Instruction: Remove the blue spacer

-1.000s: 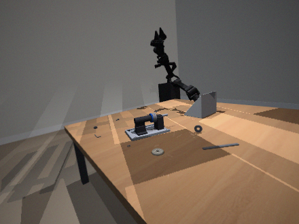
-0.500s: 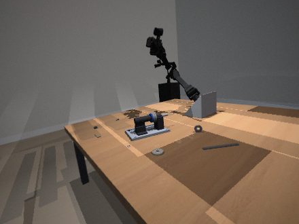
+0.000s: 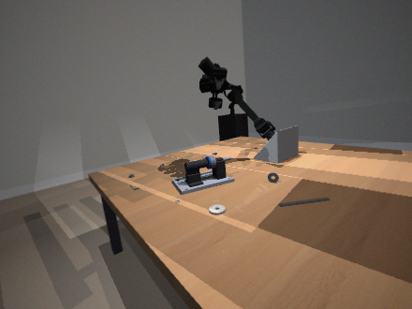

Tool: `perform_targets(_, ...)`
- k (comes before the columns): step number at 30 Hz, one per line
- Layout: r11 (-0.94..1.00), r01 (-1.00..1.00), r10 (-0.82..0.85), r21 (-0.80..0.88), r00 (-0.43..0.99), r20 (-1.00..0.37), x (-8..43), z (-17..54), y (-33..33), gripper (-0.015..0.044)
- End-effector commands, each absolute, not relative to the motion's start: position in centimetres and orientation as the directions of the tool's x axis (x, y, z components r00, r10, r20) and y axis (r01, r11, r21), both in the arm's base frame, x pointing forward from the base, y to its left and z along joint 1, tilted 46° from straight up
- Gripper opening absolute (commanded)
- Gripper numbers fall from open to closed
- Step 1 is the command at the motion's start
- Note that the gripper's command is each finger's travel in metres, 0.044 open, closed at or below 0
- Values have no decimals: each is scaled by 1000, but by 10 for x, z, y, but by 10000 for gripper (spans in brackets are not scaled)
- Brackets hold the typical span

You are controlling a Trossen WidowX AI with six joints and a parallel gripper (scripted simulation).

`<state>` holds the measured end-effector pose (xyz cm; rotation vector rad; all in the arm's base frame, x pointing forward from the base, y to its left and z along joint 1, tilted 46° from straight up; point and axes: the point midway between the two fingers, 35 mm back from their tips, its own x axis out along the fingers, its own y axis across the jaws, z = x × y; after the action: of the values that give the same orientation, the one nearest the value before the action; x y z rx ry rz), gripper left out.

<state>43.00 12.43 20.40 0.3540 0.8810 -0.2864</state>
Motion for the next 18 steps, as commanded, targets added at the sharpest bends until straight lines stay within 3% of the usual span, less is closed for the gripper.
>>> perform_targets(1,874,486,-279,-29,452,-847,432,156,89,440)
perform_targets(6,786,519,-498,-337,208,-842,421,98,40,440)
perform_targets(11,642,414,-690,-645,-52,-721,396,49,-12,440)
perform_targets(18,620,388,-712,-681,-85,-697,391,44,-19,440)
